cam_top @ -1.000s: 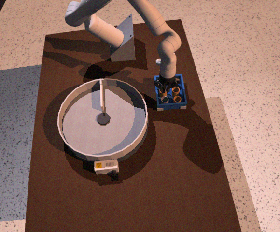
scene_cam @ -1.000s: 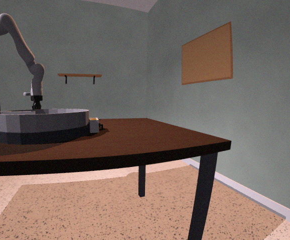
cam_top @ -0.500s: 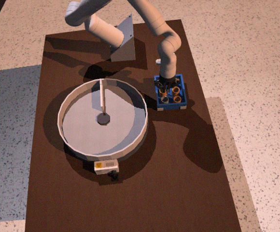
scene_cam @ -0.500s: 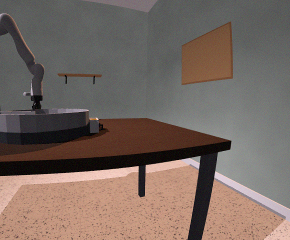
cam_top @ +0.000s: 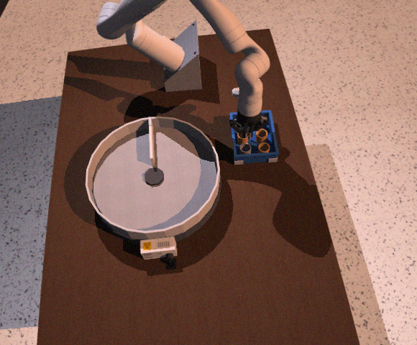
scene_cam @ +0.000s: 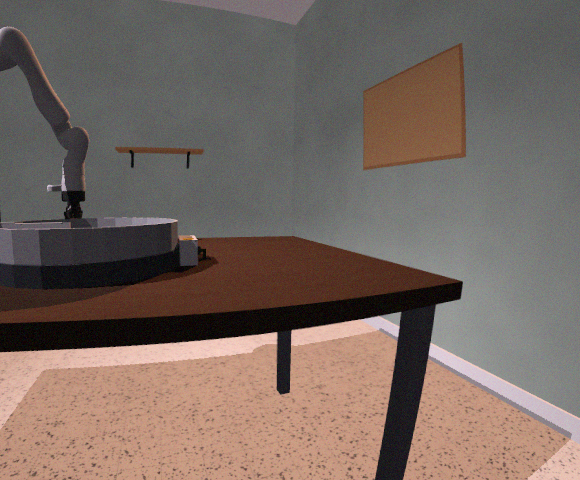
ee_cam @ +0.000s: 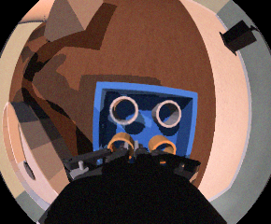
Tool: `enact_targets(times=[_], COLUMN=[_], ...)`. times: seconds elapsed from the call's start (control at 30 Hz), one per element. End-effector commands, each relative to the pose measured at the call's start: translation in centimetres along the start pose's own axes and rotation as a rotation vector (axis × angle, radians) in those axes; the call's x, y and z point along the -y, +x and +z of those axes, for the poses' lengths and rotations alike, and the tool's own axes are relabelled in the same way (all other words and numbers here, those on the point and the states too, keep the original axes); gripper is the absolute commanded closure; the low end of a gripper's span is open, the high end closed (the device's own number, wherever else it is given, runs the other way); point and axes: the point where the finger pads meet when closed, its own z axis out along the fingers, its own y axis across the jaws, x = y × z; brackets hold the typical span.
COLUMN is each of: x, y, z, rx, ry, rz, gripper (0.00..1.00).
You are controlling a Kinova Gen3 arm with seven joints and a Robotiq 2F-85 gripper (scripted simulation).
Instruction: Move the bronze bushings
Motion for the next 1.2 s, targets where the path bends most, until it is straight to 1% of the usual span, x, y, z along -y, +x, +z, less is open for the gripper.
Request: enact_targets(times=[0.0, 0.13, 0.33, 0.4, 0.6, 0.9, 0.97, 1.17], x=[0.0, 0.0, 0.0, 0.0, 0.0, 0.0, 0.0, 0.0], y=[0.0, 0.0, 0.0, 0.0, 0.0, 0.0, 0.0, 0.0], z=[-0.1, -0.3, -1.5, -1.5, -3.8, -8.1, -8.1, -10.6], rx=[0.001, 0.001, 0.001, 0.001, 0.001, 0.001, 0.001, 0.001], ry=[-0.001, -0.001, -0.001, -0.001, -0.001, -0.001, -0.001, -0.001], rz=[0.0, 0.0, 0.0, 0.0, 0.0, 0.0, 0.0, 0.0], gripper=[1.0, 1.0, 1.0, 1.0, 1.0, 1.0, 1.0, 1.0])
